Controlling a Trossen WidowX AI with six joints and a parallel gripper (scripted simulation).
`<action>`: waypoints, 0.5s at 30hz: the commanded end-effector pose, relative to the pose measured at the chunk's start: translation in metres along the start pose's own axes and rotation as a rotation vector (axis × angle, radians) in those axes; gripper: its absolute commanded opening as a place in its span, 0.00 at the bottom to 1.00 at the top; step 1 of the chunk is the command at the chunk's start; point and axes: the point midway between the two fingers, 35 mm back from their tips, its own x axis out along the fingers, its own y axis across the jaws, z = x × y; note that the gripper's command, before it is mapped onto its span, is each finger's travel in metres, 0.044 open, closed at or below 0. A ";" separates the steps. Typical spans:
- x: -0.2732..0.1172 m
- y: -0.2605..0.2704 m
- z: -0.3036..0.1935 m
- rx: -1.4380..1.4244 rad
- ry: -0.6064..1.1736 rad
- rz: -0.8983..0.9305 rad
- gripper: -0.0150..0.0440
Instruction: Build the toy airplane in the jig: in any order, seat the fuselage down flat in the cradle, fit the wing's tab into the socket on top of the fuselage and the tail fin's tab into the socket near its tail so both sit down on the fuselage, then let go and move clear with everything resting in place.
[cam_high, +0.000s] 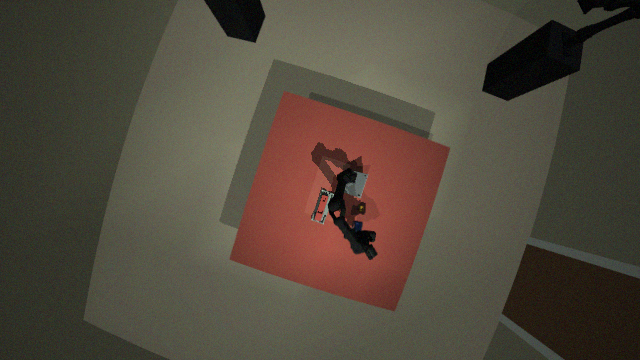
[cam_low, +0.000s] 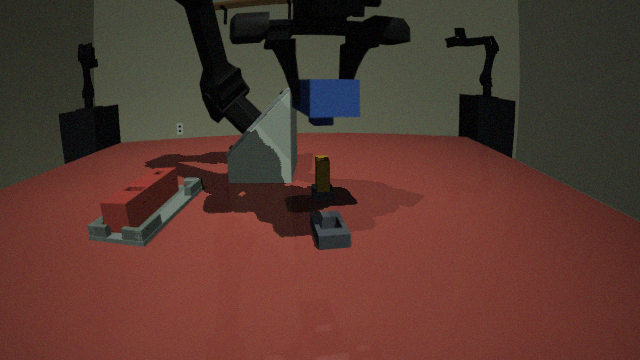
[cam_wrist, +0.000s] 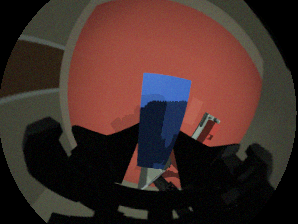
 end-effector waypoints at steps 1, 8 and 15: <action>-0.002 -0.015 0.001 -0.059 -0.003 0.006 0.25; 0.000 -0.038 0.002 -0.176 -0.006 0.012 0.25; 0.002 -0.061 0.001 -0.294 -0.009 0.016 0.25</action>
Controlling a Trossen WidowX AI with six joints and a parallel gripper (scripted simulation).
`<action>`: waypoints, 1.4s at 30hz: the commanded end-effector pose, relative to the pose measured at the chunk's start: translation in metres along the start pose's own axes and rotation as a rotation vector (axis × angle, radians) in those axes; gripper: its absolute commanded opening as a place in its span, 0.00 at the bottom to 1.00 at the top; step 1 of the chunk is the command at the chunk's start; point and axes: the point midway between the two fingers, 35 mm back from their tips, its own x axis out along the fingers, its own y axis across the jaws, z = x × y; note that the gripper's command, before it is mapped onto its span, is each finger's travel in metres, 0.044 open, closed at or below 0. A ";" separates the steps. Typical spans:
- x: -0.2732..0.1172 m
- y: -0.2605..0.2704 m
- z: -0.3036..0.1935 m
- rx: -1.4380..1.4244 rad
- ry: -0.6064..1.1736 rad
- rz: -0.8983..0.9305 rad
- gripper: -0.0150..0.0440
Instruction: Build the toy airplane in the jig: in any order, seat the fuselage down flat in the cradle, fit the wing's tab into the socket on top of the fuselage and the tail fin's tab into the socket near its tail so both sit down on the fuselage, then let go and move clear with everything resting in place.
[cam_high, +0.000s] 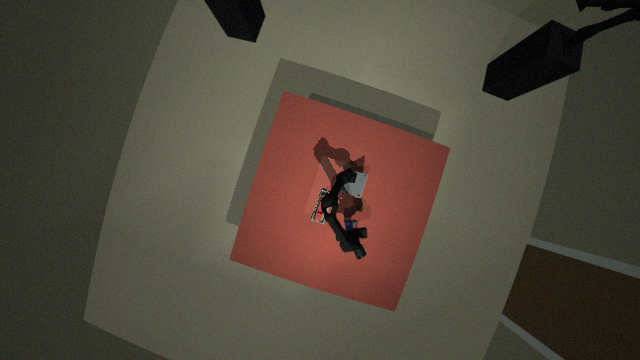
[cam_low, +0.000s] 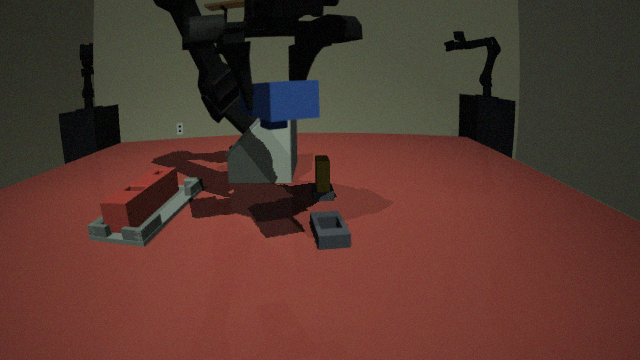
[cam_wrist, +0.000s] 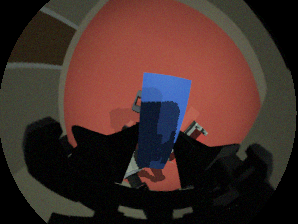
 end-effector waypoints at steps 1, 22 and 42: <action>0.000 -0.014 -0.004 -0.074 -0.008 -0.001 0.25; 0.009 -0.077 -0.032 -0.423 -0.013 -0.001 0.25; 0.022 -0.129 -0.071 -0.758 -0.005 -0.011 0.25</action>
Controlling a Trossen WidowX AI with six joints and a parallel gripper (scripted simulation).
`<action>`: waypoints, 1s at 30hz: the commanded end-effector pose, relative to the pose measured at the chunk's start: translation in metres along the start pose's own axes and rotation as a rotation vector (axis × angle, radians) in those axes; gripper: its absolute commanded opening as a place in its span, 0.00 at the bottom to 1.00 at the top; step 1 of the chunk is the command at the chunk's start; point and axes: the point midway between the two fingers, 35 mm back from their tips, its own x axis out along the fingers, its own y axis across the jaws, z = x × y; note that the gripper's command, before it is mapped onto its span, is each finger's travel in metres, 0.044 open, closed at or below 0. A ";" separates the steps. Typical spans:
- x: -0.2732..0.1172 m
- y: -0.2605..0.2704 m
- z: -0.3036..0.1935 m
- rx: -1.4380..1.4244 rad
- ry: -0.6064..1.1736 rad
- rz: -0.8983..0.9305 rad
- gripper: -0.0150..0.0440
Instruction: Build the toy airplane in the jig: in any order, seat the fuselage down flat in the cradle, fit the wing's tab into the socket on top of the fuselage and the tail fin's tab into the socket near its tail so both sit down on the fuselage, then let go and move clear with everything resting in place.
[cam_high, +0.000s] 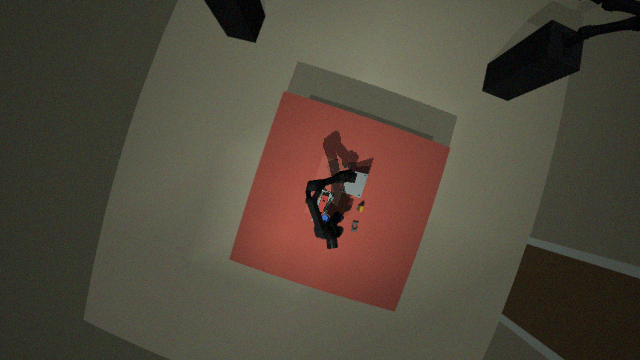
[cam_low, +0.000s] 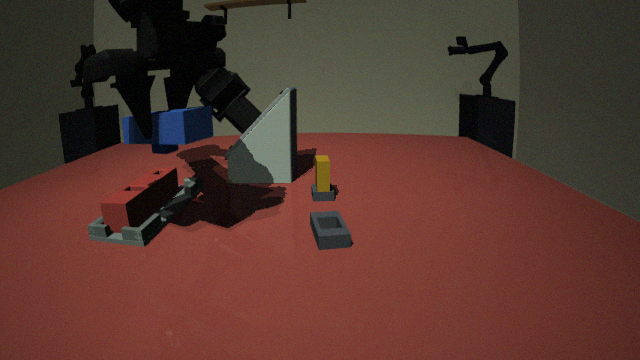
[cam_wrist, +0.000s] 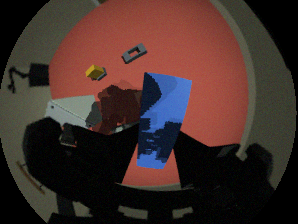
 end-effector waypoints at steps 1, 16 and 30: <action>0.002 -0.002 -0.014 -0.075 0.003 -0.007 0.25; 0.013 -0.003 -0.061 -0.327 0.022 -0.008 0.25; 0.018 -0.001 -0.083 -0.452 0.034 -0.006 0.48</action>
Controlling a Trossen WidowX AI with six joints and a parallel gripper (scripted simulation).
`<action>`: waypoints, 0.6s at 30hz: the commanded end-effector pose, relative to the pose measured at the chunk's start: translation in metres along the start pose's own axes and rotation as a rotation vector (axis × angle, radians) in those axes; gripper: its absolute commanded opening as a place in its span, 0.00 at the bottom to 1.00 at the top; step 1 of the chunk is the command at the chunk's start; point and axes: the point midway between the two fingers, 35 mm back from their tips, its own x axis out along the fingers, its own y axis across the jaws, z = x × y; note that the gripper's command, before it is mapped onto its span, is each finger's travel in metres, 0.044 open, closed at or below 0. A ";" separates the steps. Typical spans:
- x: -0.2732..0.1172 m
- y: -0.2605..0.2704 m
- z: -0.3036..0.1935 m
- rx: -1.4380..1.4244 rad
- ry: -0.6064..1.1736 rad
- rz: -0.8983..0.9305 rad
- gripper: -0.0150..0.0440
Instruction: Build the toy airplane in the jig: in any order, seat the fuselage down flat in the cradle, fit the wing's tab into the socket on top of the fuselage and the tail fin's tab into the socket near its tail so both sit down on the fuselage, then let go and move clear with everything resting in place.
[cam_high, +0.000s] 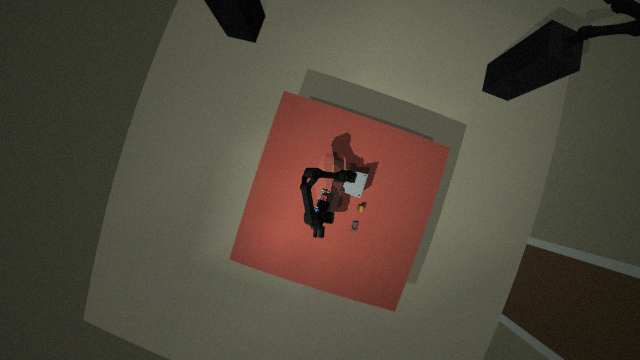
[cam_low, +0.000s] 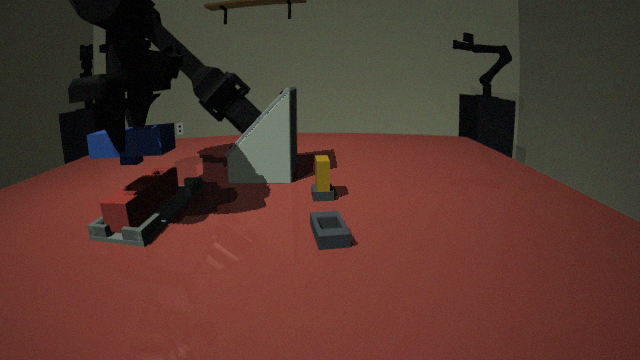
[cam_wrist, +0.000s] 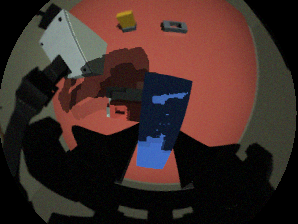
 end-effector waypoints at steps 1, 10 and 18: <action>0.000 0.001 -0.001 -0.014 0.004 -0.004 0.52; 0.000 0.001 -0.001 -0.014 0.004 -0.004 0.58; 0.000 0.001 -0.001 -0.014 0.004 -0.004 0.58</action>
